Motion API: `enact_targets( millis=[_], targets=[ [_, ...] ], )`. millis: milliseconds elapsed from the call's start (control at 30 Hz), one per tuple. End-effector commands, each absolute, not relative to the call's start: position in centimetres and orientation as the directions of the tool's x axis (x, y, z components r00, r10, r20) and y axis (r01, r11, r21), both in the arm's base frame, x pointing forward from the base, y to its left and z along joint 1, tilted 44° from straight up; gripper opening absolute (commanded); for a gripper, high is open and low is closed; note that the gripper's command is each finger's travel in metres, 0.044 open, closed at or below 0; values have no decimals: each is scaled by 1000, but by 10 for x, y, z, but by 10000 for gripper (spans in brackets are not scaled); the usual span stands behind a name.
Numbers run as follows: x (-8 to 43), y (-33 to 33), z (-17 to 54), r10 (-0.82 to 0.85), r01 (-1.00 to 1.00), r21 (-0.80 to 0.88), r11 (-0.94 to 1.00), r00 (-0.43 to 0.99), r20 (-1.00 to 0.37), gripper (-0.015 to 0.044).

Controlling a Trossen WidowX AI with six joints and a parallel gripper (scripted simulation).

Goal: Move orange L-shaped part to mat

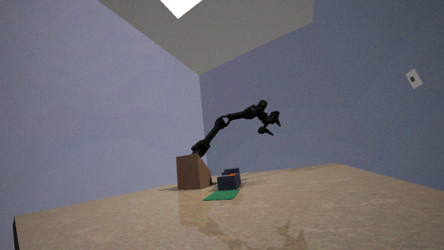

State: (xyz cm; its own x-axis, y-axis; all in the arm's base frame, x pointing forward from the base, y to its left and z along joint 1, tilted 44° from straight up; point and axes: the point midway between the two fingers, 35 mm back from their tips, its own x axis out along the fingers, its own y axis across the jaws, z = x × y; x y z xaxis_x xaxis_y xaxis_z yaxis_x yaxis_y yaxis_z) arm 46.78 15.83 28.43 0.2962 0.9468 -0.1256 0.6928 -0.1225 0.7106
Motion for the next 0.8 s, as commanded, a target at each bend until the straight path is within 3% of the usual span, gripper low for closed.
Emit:
enact_targets(
  millis=[0,267,467,767],
  targets=[
    [467,158,282,945,688,716,-119,299,-130,374],
    [445,132,213,887,516,853,84,352,-300,180],
    [400,109,149,821,342,865,368,317,-475,180],
    [340,91,98,758,126,784,608,203,-620,180]
  ],
)
